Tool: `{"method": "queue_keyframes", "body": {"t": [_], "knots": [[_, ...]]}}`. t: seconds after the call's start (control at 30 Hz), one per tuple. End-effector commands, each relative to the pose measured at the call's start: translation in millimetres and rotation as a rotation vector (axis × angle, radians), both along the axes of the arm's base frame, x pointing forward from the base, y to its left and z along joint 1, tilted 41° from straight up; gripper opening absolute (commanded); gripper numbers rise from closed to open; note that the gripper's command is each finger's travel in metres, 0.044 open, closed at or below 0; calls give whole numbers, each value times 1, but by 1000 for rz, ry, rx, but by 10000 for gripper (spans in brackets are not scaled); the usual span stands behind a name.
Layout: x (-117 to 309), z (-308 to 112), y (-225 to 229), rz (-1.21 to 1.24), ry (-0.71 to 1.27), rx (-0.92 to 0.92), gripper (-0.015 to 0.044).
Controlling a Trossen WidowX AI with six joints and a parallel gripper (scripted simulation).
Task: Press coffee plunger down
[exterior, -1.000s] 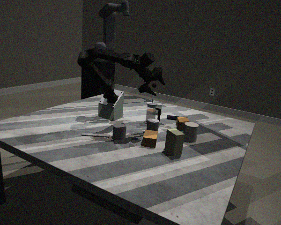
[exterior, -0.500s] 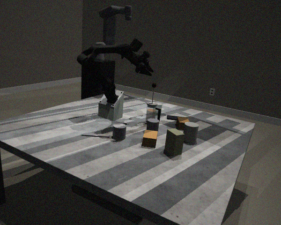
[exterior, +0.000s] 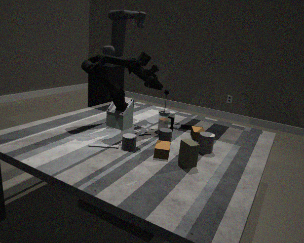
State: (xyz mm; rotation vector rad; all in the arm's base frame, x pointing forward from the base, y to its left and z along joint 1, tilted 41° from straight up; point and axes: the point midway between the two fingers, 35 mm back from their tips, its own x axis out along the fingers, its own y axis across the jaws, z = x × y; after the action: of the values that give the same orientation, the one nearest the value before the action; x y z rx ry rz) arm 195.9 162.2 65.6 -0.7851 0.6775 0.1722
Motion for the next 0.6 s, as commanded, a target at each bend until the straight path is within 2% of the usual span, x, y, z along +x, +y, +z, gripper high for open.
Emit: {"method": "queue_keyframes", "body": {"t": [0.0,0.57], "knots": [[1,0,0,4,-6,17,440],[22,-17,-1,4,-5,18,440]]}}
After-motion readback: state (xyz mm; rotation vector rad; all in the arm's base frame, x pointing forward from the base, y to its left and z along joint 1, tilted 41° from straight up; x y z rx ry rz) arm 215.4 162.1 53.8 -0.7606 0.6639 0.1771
